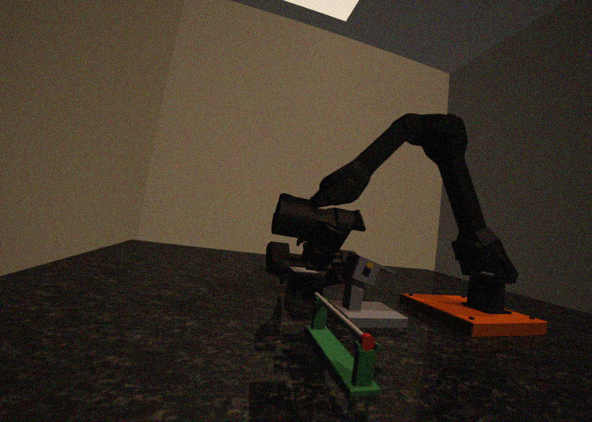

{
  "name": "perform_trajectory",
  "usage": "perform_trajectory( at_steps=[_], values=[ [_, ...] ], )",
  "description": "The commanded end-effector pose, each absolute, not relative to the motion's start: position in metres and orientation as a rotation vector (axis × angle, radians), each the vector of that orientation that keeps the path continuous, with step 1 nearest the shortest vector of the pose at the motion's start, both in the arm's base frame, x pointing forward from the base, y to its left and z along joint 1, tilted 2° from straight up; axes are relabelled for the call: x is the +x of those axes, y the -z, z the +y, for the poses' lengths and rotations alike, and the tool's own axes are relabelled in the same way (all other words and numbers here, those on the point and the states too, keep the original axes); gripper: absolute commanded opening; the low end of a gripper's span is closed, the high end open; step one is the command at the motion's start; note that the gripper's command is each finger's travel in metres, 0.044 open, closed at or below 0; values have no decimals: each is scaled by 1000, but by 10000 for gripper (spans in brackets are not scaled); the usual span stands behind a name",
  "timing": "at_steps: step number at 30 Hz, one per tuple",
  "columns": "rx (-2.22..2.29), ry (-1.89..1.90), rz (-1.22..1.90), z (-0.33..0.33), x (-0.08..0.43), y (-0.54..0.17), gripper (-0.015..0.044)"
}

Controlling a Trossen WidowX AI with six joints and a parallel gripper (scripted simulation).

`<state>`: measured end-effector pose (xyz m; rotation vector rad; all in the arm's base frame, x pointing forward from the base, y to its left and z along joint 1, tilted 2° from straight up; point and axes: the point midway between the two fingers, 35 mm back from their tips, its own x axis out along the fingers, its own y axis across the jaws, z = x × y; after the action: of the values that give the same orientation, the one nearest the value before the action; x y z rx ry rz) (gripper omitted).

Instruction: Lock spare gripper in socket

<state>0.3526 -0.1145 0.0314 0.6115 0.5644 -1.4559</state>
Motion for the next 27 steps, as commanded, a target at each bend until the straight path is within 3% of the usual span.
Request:
perform_trajectory(
  at_steps=[1, 4, 11, 18, 26, 27],
  values=[
    [602, 1457, 569, -115, 351, -25, 440],
    [602, 1457, 569, -115, 351, -24, 440],
    [602, 1457, 569, -115, 351, -24, 256],
    [602, 1457, 569, -115, 351, -24, 210],
    [602, 1457, 569, -114, 354, -48, 0],
    [602, 1457, 569, -114, 354, -54, 0]
  ],
)
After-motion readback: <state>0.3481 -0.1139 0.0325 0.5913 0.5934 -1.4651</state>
